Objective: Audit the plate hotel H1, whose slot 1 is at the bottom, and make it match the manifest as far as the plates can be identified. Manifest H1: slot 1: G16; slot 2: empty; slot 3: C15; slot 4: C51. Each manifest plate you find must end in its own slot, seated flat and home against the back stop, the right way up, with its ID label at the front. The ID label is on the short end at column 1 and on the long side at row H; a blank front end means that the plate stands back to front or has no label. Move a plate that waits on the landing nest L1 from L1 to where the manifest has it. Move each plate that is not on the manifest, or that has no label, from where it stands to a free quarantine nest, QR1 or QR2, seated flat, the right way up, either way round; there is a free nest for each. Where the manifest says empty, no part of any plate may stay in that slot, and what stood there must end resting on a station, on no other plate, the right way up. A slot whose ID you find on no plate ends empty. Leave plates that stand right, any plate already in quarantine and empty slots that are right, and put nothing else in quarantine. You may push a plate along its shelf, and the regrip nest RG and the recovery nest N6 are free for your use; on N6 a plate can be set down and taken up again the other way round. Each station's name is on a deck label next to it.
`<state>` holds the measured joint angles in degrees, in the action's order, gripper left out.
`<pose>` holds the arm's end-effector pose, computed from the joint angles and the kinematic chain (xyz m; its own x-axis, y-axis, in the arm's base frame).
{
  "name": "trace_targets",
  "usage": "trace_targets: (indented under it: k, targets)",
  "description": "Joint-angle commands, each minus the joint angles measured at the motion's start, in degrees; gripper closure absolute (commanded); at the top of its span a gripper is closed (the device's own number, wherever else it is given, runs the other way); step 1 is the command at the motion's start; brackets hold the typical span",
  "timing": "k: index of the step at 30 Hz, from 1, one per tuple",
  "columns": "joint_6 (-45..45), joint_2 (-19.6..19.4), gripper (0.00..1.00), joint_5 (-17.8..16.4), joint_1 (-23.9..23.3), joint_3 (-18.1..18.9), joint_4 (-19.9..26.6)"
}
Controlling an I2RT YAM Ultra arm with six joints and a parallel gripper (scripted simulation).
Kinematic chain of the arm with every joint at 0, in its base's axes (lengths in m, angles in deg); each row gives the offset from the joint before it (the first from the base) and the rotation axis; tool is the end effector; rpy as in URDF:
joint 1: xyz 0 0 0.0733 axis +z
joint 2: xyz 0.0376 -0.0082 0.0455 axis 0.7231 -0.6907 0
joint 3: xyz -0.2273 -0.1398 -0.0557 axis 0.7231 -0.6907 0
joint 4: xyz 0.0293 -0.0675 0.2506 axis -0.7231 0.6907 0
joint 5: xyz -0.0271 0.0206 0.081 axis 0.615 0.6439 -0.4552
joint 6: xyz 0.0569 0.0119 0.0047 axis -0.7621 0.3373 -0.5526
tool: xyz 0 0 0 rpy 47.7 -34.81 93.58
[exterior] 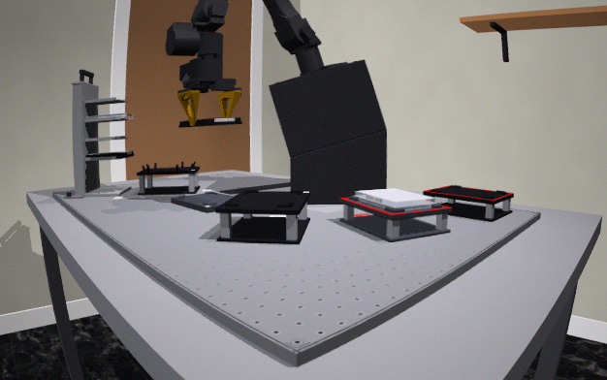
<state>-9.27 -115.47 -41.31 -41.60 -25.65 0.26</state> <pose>0.2820 0.0166 0.0892 -0.1198 0.9744 -0.1904 0.9702 0.1556 0.1860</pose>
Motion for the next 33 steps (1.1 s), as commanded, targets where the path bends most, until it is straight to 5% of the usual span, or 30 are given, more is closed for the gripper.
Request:
trace_targets:
  k: [1,33]
  targets:
    - [0.41,-1.24,0.14,0.19,-0.08,0.02,-2.82]
    - [2.86,-18.44,0.14,-0.36,-2.55,1.57,-18.87]
